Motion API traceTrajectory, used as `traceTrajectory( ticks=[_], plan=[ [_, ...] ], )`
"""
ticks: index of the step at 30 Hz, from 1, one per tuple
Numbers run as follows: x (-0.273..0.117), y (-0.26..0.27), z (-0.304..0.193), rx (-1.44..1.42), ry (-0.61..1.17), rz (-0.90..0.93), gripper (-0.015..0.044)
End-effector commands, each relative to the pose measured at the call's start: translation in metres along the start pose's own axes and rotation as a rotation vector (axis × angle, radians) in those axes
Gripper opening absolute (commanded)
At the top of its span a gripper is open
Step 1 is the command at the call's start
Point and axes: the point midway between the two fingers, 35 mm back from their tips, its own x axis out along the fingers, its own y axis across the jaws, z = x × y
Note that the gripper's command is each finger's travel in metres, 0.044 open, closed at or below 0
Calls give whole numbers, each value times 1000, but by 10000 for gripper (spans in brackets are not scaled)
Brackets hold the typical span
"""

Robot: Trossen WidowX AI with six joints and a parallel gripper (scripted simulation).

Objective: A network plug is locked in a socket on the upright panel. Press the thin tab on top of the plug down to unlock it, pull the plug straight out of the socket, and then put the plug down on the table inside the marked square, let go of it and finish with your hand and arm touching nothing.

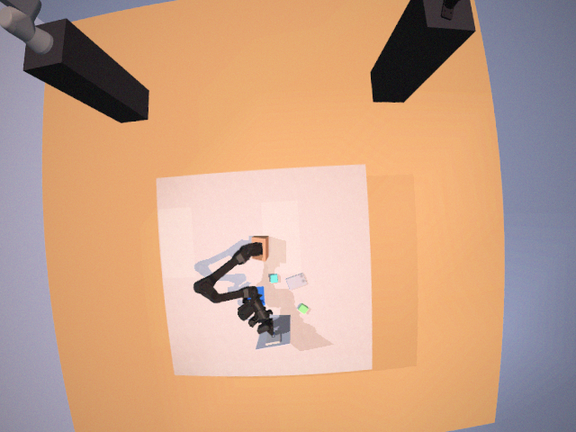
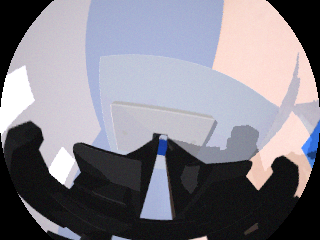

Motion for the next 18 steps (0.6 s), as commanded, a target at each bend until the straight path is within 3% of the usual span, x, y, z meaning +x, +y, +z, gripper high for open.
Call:
traceTrajectory(
  ticks=[1,18],
  plan=[
    [-3,0,-1,-4,2,-1,0],
    [-12,0,-4,-4,3,-1,0]
  ],
)
